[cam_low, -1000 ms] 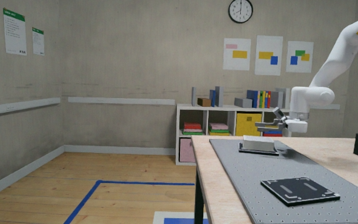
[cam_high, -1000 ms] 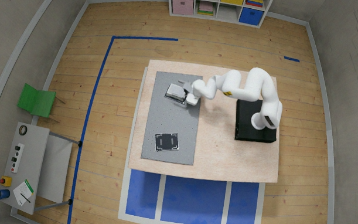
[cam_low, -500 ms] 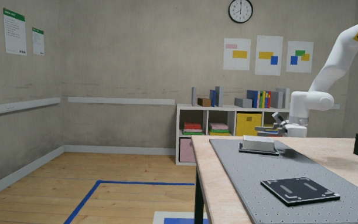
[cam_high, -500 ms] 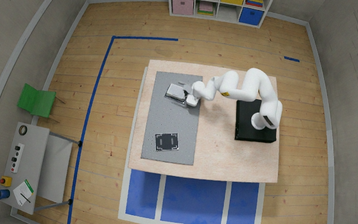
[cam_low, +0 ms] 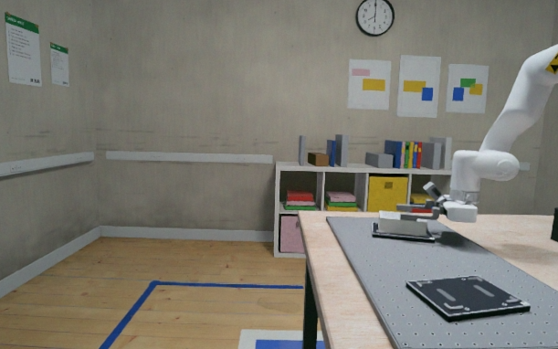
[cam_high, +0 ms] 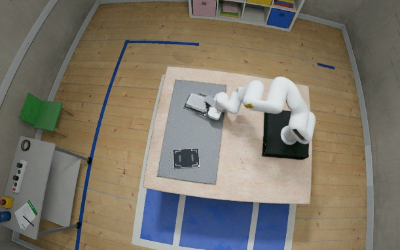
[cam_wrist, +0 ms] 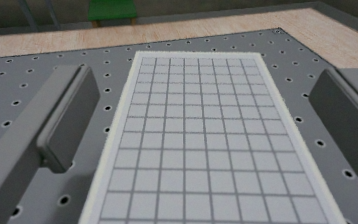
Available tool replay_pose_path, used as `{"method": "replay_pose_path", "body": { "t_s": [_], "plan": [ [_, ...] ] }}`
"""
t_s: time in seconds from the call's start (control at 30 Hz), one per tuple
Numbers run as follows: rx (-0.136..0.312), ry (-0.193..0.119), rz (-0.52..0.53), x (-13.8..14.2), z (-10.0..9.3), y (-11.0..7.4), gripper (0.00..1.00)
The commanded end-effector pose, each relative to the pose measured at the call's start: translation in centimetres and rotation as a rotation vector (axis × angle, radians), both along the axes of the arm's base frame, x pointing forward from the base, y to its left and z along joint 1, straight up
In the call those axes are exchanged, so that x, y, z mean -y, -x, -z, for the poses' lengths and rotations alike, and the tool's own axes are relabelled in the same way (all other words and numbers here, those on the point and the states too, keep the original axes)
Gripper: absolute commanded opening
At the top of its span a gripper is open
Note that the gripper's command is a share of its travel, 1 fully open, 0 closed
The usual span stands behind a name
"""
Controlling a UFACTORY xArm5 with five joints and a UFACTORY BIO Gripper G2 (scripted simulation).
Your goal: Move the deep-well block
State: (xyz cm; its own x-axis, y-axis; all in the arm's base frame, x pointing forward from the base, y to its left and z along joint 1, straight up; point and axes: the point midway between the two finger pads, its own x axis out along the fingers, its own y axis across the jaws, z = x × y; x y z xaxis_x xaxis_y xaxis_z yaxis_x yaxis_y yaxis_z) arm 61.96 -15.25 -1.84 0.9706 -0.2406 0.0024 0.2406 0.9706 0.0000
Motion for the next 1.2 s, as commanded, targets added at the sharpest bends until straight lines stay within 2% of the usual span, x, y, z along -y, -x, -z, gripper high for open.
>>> {"method": "replay_pose_path", "body": {
  "t_s": [0.0, 0.13, 0.67, 1.17],
  "plan": [
    [0.005, -0.004, 0.0, 0.0, 0.7, -0.1, 0.37],
    [0.005, -0.004, 0.0, 0.0, 1.4, -0.1, 0.37],
    [0.005, -0.004, 0.0, 0.0, 1.4, -0.1, 0.37],
    [0.005, -0.004, 0.0, 0.0, 2.3, -0.1, 0.37]
  ]
}}
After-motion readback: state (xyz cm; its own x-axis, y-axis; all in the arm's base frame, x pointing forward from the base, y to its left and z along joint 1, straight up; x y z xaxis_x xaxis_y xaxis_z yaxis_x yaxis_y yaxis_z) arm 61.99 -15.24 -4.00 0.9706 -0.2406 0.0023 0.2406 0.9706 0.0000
